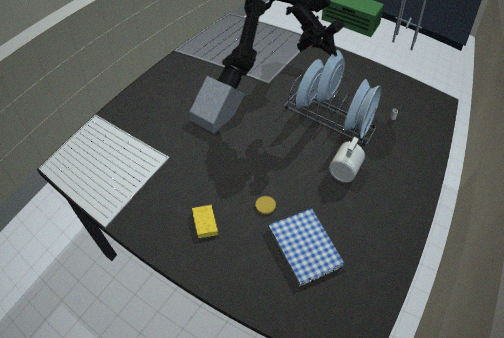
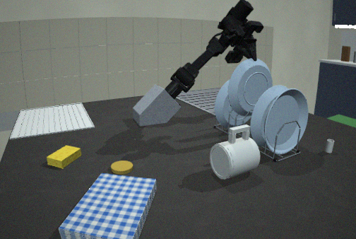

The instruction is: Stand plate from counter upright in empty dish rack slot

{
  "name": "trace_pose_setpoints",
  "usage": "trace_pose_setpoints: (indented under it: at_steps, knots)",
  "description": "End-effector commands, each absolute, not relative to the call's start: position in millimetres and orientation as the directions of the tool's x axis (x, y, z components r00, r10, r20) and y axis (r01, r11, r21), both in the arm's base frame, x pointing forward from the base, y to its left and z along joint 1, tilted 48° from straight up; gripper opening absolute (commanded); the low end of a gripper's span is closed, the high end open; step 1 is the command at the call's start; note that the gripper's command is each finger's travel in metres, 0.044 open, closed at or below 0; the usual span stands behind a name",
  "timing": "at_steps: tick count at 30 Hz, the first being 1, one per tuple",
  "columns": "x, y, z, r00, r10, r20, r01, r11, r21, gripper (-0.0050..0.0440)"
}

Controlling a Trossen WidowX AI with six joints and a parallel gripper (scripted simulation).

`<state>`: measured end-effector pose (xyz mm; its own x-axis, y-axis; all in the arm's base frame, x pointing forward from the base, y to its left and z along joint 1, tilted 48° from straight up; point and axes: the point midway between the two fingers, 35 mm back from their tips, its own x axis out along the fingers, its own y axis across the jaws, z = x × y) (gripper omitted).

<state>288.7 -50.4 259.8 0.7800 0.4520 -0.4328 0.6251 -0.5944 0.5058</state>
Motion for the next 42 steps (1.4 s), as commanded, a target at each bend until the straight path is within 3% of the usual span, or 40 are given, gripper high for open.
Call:
trace_pose_setpoints:
  at_steps: [1, 42]
  knots:
    - [289, -50, 260, 0.787, 0.442, -0.43, 0.616, -0.596, 0.514, 0.0]
    - [290, -36, 247, 0.787, 0.442, -0.43, 0.616, -0.596, 0.514, 0.0]
